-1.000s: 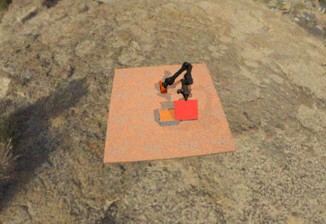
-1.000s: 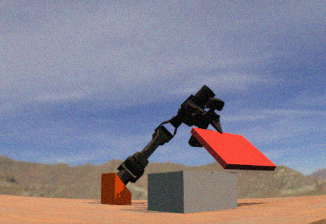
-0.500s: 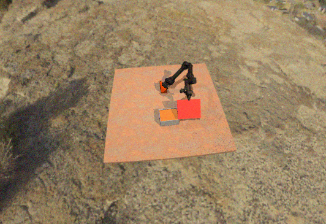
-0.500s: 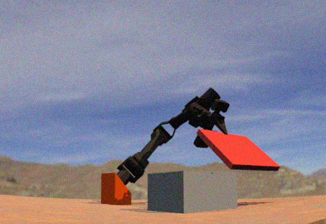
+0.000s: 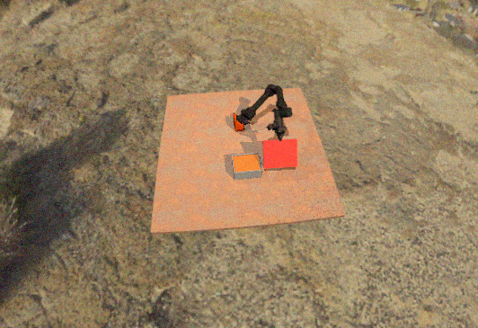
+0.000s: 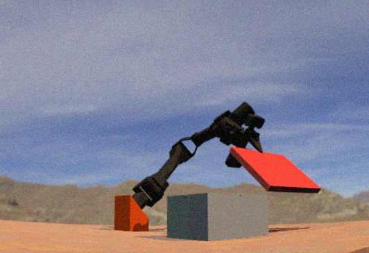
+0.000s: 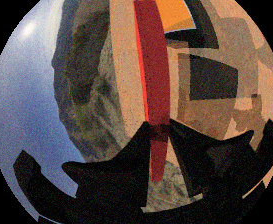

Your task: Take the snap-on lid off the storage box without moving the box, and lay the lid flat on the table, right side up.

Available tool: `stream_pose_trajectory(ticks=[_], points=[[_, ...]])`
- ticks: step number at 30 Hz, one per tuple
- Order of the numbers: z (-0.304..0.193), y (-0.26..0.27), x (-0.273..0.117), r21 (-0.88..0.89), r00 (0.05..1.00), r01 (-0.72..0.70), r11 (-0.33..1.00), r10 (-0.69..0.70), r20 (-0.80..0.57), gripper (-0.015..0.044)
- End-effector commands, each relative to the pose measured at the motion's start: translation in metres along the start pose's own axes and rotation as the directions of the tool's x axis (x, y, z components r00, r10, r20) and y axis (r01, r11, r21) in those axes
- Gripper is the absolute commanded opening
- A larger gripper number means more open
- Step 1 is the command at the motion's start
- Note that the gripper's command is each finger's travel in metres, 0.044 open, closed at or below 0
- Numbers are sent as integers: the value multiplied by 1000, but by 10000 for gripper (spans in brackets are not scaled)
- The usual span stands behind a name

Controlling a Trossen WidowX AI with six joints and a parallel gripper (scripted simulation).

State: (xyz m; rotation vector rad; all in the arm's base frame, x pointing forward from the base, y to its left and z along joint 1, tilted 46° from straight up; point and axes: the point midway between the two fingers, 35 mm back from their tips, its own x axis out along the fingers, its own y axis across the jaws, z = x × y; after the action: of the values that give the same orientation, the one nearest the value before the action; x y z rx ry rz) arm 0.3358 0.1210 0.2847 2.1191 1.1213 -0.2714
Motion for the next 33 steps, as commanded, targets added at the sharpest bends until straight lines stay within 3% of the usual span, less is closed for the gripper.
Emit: stream_pose_trajectory(ticks=[1,23,33], points=[[-12,3,-6,-7,1000,-23,1000,22,-4,0],[-55,-1,-11,-6,1000,-23,1000,23,-6,0],[-52,-6,-7,-6,1000,-24,1000,23,-6,0]])
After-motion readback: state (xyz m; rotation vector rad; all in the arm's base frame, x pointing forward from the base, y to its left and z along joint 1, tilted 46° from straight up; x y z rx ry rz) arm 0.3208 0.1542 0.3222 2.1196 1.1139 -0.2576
